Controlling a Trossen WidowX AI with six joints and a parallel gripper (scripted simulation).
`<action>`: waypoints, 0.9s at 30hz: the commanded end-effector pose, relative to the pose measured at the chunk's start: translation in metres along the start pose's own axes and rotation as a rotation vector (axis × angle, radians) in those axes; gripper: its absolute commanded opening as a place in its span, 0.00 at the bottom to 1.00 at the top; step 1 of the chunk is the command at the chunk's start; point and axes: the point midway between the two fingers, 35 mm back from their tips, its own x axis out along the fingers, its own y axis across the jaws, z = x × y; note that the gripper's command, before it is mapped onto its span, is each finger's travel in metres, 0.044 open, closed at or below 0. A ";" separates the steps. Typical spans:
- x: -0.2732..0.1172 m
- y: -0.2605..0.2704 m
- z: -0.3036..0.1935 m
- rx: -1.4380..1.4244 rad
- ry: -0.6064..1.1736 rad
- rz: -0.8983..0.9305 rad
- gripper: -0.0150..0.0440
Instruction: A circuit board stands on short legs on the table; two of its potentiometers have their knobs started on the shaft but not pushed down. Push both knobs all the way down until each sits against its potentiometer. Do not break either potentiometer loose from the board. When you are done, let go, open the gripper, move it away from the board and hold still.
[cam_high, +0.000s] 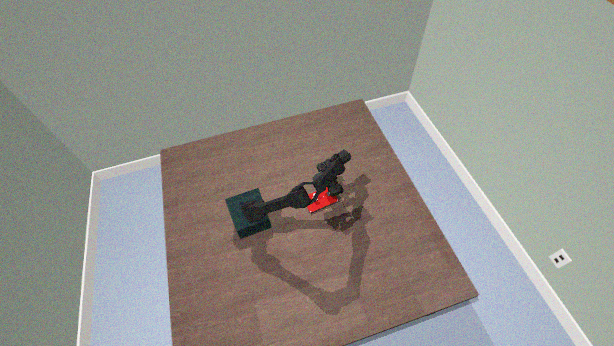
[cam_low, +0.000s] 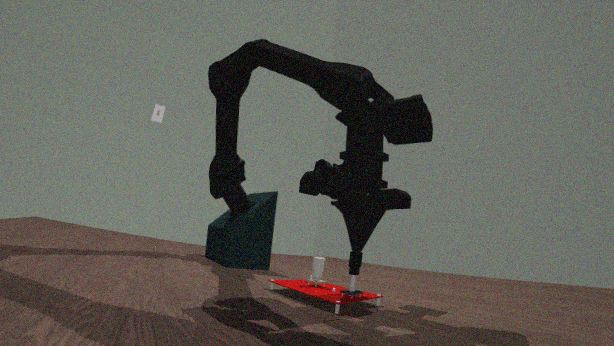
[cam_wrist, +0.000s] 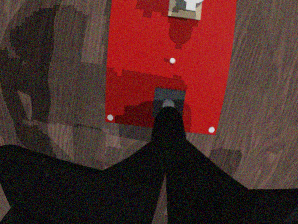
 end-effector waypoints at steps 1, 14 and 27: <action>0.008 0.002 -0.001 0.009 -0.002 0.001 0.25; 0.013 0.002 -0.001 0.009 -0.002 0.001 0.25; 0.017 0.002 -0.001 0.009 -0.002 0.001 0.25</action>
